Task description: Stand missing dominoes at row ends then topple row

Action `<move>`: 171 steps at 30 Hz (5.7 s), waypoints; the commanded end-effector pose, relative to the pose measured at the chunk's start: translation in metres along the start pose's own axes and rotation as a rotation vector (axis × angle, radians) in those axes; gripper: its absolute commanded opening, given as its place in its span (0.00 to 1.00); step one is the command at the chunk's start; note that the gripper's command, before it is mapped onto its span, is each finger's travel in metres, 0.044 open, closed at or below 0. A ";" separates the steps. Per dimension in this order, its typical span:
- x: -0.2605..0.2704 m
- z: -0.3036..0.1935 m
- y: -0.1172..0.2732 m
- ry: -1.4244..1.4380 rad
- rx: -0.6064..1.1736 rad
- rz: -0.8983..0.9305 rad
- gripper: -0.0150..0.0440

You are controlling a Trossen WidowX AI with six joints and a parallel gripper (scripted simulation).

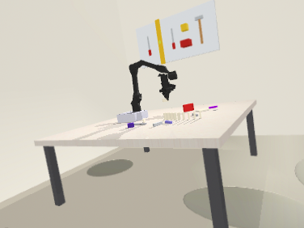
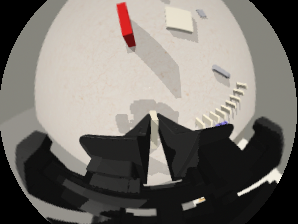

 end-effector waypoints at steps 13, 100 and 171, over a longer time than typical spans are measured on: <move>0.017 -0.009 -0.017 0.304 -0.044 0.090 0.29; -0.055 -0.126 -0.161 0.183 -1.412 0.554 0.29; -0.037 -0.126 -0.207 0.257 -1.433 0.537 0.96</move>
Point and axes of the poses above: the point midway between the two fingers, 35 mm back from their tips, its own y axis back along the fingers, its own x axis across the jaws, z = x × y, the point moved 10 cm from there along y, back along the fingers, and after that the axes turned 12 degrees about -y, right-handed, at the moved point
